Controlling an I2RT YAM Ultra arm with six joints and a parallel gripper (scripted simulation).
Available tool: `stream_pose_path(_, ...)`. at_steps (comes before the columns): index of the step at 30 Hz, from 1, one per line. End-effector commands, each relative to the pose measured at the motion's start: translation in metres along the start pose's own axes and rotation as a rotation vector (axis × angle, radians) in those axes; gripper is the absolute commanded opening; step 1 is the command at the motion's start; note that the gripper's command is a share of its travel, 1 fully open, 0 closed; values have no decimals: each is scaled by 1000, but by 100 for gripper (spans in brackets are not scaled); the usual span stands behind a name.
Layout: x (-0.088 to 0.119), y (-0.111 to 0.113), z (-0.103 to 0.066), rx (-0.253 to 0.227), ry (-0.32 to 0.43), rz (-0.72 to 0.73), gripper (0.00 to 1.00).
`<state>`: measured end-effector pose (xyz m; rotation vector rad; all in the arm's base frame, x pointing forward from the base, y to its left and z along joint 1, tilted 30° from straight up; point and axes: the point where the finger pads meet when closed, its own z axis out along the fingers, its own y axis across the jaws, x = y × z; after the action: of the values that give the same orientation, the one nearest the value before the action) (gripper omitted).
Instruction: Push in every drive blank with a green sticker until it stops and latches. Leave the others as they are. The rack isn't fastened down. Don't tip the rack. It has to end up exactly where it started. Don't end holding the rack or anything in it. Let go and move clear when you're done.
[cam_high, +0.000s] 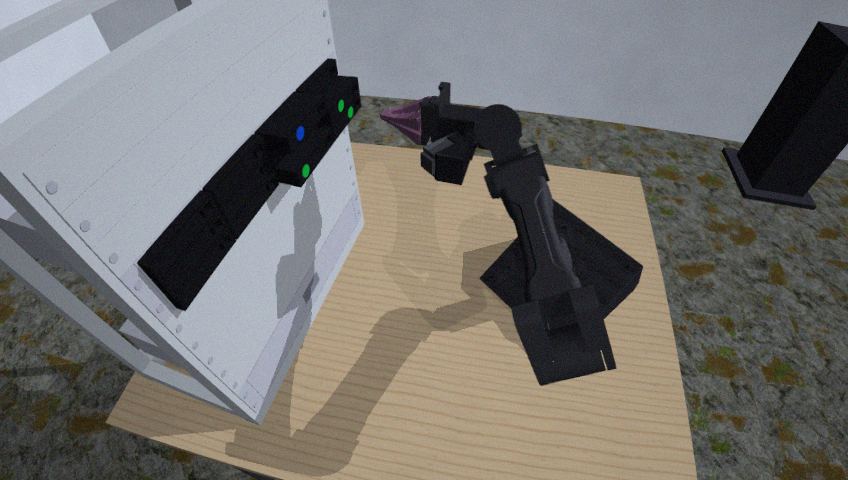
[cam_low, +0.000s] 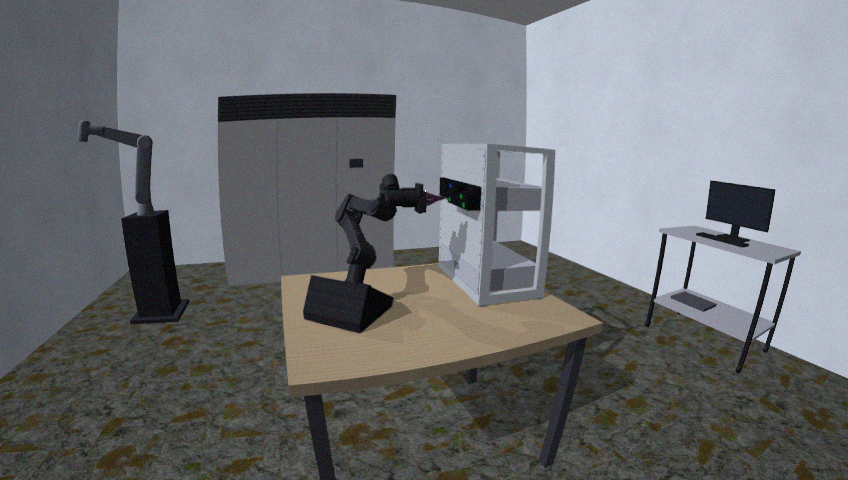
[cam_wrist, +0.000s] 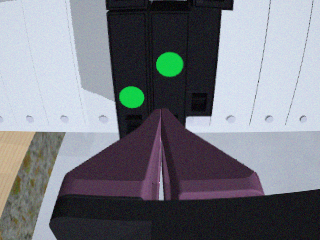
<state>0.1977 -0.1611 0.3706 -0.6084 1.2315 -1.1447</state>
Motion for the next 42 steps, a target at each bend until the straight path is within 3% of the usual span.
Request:
stream_pose_path(1, -1, -11, -1, 26, 7, -20, 0)
stream_pose_path(23, -6, -10, -2, 25, 9, -17, 0)
stream_pose_path(33, -26, -7, 0, 20, -11, -28, 0)
stream_pose_path(42, -61, 2, -4, 23, -12, -26, 0)
